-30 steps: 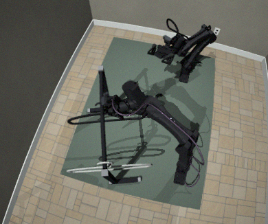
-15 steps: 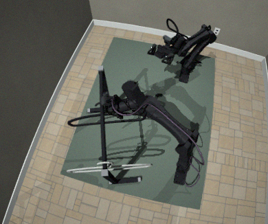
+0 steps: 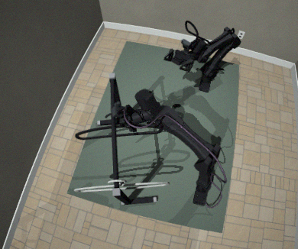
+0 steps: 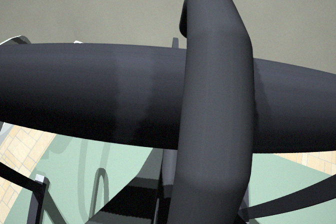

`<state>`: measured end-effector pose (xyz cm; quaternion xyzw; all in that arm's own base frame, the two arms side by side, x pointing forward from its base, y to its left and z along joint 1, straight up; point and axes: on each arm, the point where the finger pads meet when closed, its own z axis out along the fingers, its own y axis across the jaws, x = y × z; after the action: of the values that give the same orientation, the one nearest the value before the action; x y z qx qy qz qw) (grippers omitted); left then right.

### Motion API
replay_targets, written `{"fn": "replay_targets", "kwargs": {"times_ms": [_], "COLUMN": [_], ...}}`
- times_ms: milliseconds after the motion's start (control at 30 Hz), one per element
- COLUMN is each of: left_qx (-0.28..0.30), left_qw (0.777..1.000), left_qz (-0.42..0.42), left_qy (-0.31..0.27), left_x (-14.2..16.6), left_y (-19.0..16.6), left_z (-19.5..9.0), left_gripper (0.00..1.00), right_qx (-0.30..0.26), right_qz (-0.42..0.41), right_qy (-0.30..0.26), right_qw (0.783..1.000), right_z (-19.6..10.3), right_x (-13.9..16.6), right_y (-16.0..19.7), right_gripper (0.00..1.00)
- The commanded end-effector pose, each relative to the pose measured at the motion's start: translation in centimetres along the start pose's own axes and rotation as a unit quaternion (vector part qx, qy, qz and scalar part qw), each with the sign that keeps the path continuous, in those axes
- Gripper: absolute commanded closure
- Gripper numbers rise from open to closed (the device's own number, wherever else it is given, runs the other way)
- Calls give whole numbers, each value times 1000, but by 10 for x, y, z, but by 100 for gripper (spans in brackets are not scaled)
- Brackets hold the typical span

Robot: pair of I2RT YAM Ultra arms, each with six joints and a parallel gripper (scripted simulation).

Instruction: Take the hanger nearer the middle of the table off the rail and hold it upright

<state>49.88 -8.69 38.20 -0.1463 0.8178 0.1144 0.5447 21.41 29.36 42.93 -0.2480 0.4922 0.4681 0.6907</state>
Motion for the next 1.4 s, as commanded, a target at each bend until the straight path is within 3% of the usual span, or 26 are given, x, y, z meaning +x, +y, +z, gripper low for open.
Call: {"fn": "replay_targets", "kwargs": {"times_ms": [0,267,600,1133,1367], "left_qx": [1,-2,8,40,44], "left_qw": [1000,1000,1000,999,999], "left_qz": [-13,-17,-14,-11,-4], "left_qy": [-18,-19,-17,-14,-6], "left_x": [-23,-50,-50,-40,-22], "left_y": [4,5,3,-1,0], "left_z": [-10,-21,-30,-86,-129], "left_gripper": [100,100,100,100,100], "right_qx": [-5,-5,-5,-5,-5], "right_qz": [-4,-4,-4,-4,-4], "right_qy": [-23,-23,-23,-23,-23], "right_qw": [1000,1000,1000,1000,1000], "right_z": [0,0,0,0,0], "right_x": [-15,-15,-15,-15,-15], "right_y": [4,4,4,4,4], "right_gripper": [0,0,0,0,0]}}
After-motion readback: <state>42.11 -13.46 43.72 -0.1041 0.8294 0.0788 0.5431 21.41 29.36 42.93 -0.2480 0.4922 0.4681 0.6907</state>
